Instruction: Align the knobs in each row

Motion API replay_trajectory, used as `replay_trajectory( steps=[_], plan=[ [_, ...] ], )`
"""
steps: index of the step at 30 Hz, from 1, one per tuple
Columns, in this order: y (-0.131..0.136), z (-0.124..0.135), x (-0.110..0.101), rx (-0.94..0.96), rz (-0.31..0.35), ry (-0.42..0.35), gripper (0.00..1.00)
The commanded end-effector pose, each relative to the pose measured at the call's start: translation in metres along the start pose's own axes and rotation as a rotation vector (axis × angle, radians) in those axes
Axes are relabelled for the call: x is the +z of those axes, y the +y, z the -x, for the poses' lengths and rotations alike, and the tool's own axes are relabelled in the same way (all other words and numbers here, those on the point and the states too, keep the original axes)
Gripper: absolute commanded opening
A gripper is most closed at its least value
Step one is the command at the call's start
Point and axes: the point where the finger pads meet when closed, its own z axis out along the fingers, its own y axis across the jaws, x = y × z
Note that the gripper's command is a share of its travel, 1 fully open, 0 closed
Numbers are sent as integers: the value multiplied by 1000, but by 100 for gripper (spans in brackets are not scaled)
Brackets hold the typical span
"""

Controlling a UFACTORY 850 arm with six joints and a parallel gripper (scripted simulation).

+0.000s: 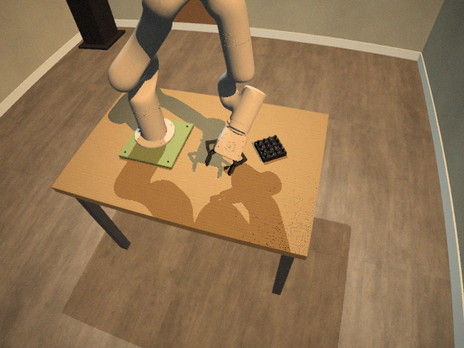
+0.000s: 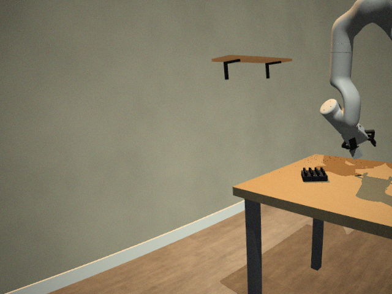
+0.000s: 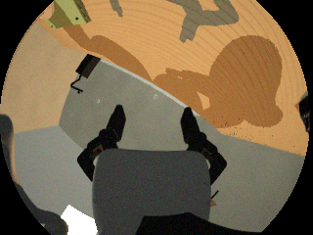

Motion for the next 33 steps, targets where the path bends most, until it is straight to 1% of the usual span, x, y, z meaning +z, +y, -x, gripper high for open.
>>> replay_trajectory(
  steps=[1,3,4,10,18,20,21,24,33],
  plan=[
    [6,-21,-9,118,2,103,100],
    [6,-21,-9,118,2,103,100],
    [12,-33,-16,187,5,159,100],
    [24,-55,-31,320,12,263,100],
    [47,-81,-57,515,21,410,100],
    [47,-81,-57,515,21,410,100],
    [57,-90,-68,588,24,463,100],
    [65,-96,-77,649,26,507,100],
    [98,-113,-113,876,33,667,100]
  ],
)
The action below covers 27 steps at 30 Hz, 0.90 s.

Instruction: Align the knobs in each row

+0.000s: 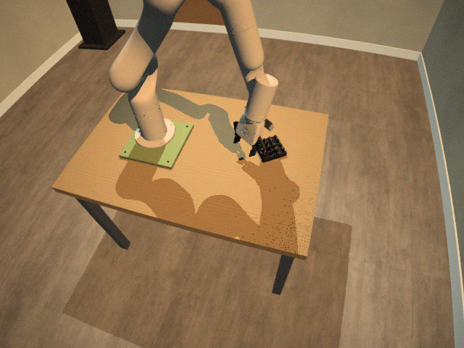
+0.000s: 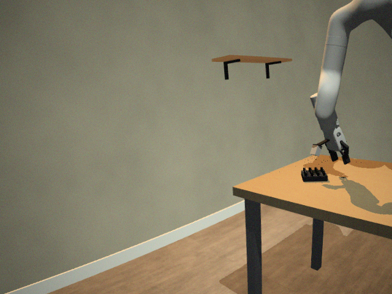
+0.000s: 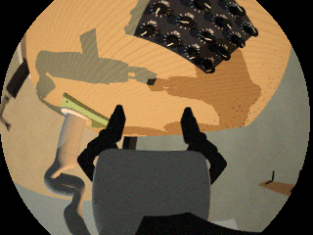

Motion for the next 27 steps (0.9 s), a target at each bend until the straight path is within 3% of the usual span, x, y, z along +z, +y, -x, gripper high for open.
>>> replay_trajectory(
  steps=[1,4,6,14,27],
  plan=[
    [4,-28,-8,126,3,93,100],
    [5,-33,-10,152,4,111,100],
    [10,-52,-18,244,8,173,100],
    [23,-85,-36,418,15,288,100],
    [25,-90,-39,447,16,307,100]
  ],
)
